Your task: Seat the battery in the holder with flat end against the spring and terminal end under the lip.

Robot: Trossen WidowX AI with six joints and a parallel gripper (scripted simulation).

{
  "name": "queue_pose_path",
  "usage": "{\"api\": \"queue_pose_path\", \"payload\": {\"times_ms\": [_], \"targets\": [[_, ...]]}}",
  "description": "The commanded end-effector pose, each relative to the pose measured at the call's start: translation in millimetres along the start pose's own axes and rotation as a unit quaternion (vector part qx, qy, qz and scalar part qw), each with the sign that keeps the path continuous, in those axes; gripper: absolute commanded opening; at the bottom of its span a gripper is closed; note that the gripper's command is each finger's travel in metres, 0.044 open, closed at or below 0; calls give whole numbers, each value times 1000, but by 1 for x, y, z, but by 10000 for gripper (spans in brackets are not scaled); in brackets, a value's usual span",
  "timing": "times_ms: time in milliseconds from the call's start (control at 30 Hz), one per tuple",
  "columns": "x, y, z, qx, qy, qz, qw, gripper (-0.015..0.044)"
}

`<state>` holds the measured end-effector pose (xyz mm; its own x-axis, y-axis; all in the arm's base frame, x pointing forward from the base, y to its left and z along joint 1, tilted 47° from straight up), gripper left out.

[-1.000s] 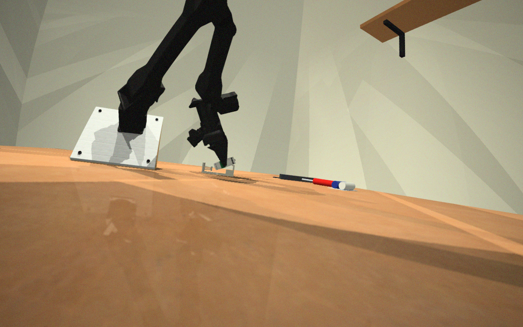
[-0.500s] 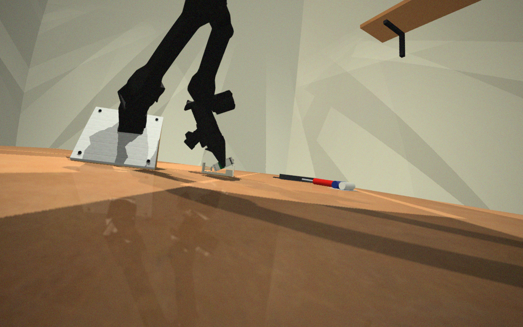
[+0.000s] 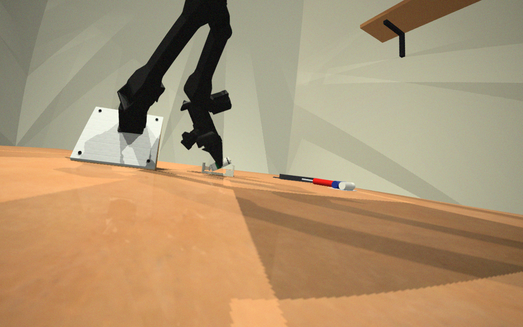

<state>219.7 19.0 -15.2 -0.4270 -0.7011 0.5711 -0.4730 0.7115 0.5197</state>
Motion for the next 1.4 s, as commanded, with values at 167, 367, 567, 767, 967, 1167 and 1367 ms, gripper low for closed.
{"api": "queue_pose_path", "payload": {"times_ms": [167,367,567,767,967,1167,1367], "targets": [[3,4,10,-2,1,-1,1000,77],[3,5,12,-4,1,-2,1000,77],[-1,2,8,-20,-3,-2,1000,77],[-3,-1,5,-38,-9,-3,999,77],[-5,-4,1,-56,-12,-2,998,77],[-7,-7,-2,-75,-14,0,997,77],[-7,-9,-6,-94,-14,4,995,77]]}}
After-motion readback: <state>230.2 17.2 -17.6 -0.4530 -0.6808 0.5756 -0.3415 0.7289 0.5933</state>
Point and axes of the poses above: the point midway between the two fingers, 35 mm back from their tips, its own y axis back along the fingers, its own x axis across the jaws, z = x × y, the point moved 7 cm from there along y, back along the fingers, and after that the axes turned 8 degrees about -y, right-handed, at the moved point
